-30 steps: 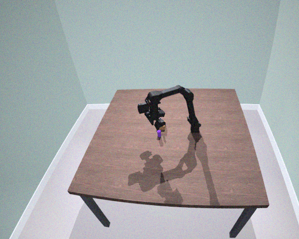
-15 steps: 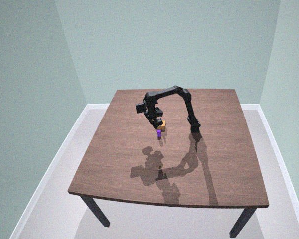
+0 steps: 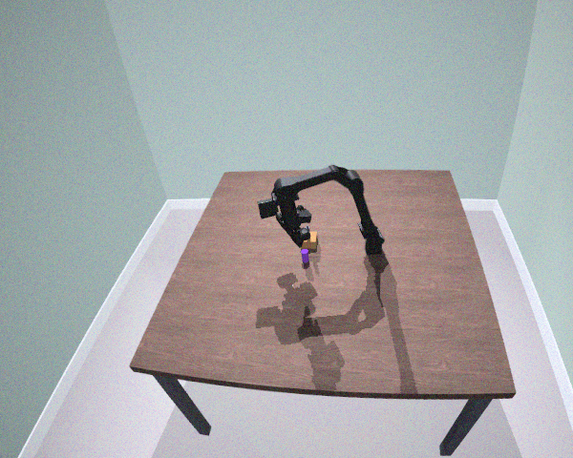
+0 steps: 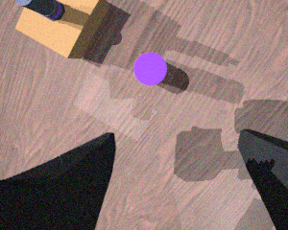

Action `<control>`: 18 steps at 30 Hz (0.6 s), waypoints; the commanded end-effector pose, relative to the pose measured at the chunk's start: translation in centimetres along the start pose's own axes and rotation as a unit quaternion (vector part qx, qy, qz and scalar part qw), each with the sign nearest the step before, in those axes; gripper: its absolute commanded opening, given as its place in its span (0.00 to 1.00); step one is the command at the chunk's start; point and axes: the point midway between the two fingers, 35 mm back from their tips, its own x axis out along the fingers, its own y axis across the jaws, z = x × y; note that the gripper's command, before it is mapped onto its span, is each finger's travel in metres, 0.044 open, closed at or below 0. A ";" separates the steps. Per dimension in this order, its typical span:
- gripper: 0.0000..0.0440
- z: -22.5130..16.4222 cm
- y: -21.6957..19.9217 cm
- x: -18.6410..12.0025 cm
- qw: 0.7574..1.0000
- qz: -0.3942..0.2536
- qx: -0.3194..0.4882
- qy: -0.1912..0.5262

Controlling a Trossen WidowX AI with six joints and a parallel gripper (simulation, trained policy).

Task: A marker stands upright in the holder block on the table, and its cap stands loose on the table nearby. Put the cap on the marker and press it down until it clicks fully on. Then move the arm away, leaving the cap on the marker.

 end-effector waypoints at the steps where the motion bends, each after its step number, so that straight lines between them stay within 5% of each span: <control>1: 0.73 0.4 0.3 0.8 1.000 -0.007 0.001 -0.016; 18: 0.72 1.8 1.0 3.5 0.998 -0.027 0.009 -0.056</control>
